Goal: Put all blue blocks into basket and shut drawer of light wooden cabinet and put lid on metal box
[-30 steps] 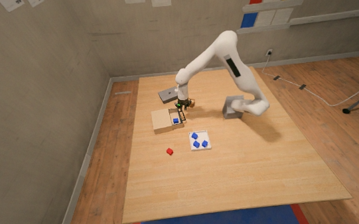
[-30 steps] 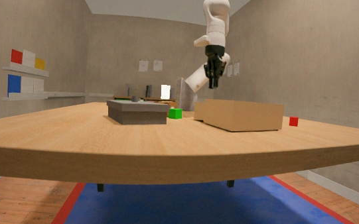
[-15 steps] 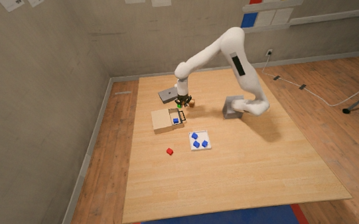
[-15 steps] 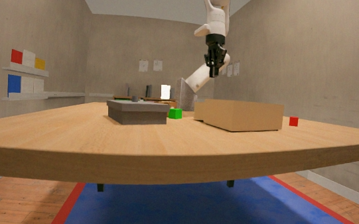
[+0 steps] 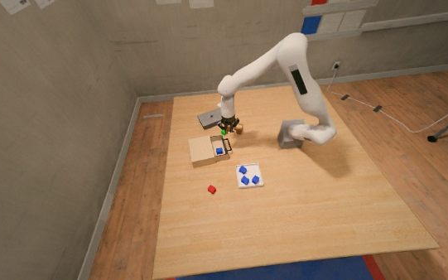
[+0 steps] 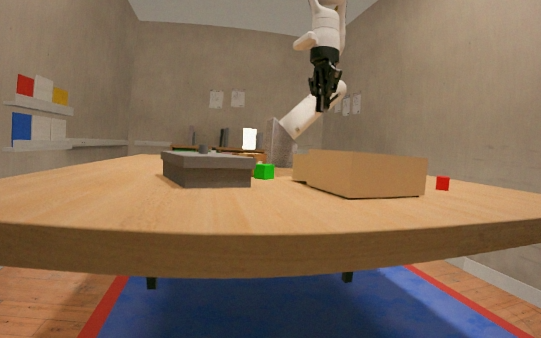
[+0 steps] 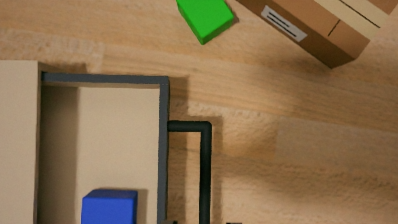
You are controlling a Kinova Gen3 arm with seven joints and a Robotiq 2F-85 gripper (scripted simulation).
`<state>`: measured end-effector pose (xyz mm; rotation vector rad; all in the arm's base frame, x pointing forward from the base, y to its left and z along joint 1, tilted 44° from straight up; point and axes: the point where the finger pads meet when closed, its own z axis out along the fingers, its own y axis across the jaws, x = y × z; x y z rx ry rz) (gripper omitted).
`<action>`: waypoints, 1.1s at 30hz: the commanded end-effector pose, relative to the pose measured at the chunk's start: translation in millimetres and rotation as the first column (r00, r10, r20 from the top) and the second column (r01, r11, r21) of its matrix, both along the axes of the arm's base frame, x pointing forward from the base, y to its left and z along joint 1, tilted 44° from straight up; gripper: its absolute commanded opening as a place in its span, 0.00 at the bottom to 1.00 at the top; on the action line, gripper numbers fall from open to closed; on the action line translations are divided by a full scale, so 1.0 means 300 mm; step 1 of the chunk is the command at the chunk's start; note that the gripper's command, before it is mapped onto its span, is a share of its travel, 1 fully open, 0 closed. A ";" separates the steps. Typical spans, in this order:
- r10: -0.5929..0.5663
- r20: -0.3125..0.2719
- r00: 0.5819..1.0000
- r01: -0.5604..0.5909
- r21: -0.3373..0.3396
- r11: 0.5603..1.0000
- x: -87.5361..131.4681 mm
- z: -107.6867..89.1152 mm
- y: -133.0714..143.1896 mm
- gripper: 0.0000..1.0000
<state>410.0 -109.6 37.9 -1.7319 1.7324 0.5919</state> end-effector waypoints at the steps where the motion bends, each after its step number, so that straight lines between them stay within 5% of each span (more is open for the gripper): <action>1: -0.001 0.001 1.000 0.001 -0.001 1.000 0.001 0.001 -0.003 0.30; 15: 0.095 0.084 0.992 -0.094 -0.015 0.995 0.017 0.007 0.009 0.30; 19: 0.185 0.163 0.969 -0.182 -0.035 0.983 0.033 0.013 0.019 0.30; 25: 0.361 0.316 0.878 -0.348 -0.099 0.932 0.068 0.026 0.035 0.30; 30: 0.511 0.444 0.736 -0.481 -0.189 0.856 0.104 0.039 0.047 0.30; 32: 0.511 0.444 0.736 -0.481 -0.189 0.856 0.104 0.039 0.047 0.30; 33: 0.539 0.467 0.701 -0.504 -0.210 0.838 0.112 0.042 0.048 0.30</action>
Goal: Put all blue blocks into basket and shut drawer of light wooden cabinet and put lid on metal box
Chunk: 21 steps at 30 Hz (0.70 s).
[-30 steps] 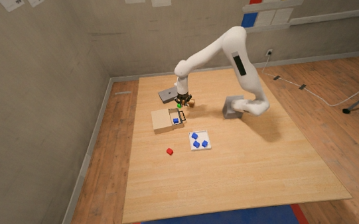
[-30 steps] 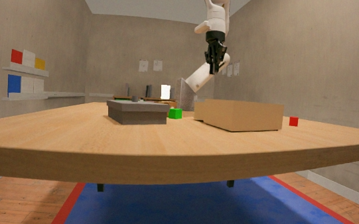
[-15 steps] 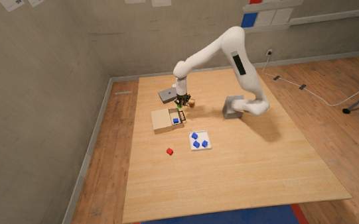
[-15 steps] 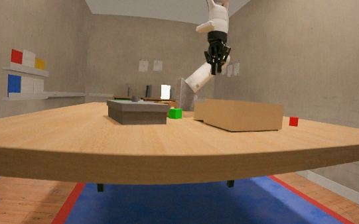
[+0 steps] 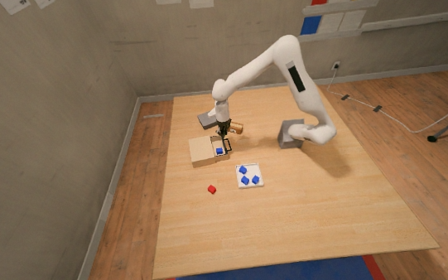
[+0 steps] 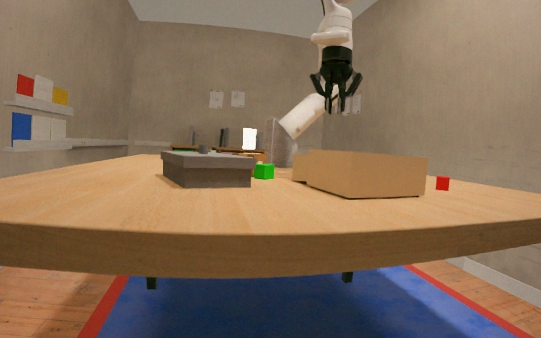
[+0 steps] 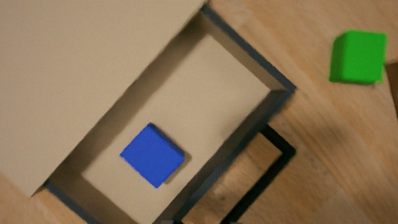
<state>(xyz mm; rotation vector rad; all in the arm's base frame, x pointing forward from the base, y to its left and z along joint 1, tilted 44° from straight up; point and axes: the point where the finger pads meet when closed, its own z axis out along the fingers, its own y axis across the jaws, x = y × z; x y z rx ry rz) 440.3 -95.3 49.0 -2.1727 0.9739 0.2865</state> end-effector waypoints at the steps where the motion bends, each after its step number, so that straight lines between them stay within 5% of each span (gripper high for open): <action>1: 0.091 0.088 0.992 -0.091 -0.010 0.996 0.018 0.007 0.002 0.30; 11: 0.386 0.370 0.845 -0.365 -0.127 0.922 0.090 0.031 0.005 0.30; 21: 0.504 0.475 0.722 -0.463 -0.210 0.861 0.125 0.042 0.000 0.30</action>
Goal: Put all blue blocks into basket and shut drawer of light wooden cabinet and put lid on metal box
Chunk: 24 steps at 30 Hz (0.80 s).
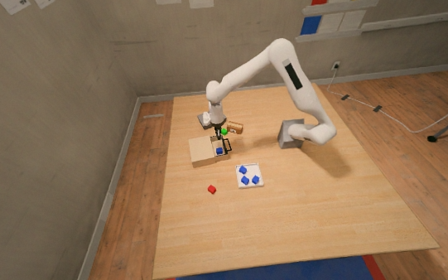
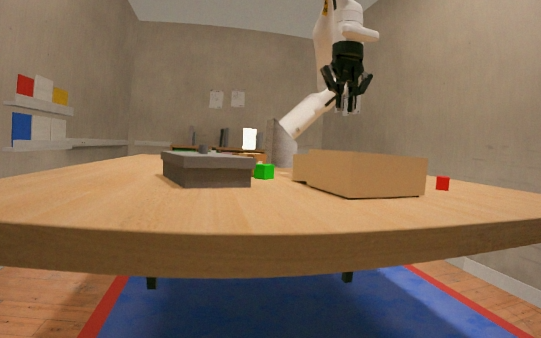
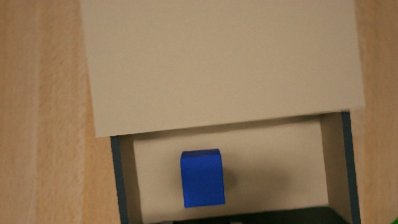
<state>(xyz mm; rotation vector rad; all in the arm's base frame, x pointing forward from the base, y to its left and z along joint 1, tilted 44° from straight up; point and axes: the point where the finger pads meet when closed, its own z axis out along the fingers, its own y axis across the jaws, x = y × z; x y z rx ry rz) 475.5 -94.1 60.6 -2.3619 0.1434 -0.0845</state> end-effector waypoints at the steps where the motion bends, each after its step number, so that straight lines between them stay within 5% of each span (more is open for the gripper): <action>1: 0.036 0.040 0.999 -0.036 -0.007 0.999 0.010 0.005 -0.004 0.30; 13: 0.064 0.071 0.995 -0.063 -0.014 0.998 0.018 0.007 -0.006 0.30; 14: 0.064 0.071 0.995 -0.063 -0.014 0.998 0.018 0.007 -0.006 0.69; 24: 0.064 0.071 0.995 -0.063 -0.014 0.998 0.018 0.007 -0.006 0.69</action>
